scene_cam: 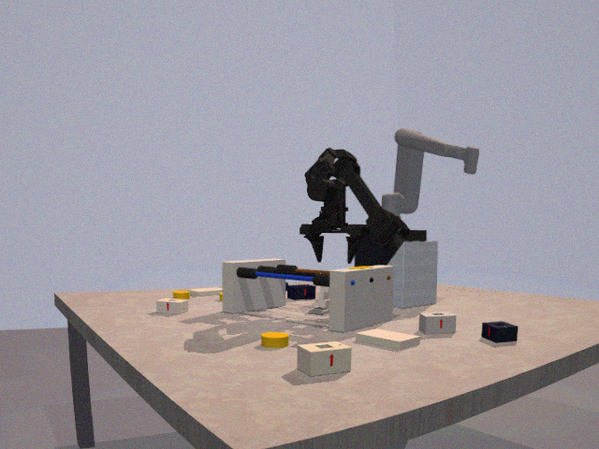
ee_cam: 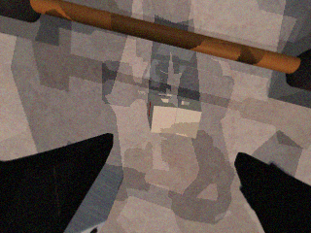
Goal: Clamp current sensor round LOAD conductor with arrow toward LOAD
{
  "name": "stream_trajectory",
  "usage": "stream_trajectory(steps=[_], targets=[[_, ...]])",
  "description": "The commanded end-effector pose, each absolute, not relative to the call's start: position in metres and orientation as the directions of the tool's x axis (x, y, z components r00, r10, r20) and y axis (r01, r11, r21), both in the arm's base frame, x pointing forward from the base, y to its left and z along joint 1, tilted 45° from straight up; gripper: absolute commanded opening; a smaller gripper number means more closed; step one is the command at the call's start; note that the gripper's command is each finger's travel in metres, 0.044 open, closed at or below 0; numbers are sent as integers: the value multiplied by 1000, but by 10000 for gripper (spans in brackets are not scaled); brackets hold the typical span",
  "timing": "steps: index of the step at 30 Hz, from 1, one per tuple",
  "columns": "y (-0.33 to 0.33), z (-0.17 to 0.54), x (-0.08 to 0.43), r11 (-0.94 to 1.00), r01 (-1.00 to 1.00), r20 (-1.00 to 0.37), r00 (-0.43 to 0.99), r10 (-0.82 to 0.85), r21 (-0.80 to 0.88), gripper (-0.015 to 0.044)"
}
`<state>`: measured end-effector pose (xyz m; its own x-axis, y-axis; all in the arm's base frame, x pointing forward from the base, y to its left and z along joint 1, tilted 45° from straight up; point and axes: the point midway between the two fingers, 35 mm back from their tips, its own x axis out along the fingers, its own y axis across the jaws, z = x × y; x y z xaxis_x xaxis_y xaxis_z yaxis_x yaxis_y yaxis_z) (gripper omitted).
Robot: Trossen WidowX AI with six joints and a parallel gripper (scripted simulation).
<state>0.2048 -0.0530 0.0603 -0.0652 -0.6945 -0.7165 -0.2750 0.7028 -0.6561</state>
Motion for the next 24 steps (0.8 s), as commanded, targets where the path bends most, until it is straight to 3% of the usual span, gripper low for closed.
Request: stream_trajectory(steps=[1,24], targets=[[-58,58,200,699,-283,-712,-75,-698,-656,440],[-85,30,199,700,-283,-713,-74,-698,-656,440]])
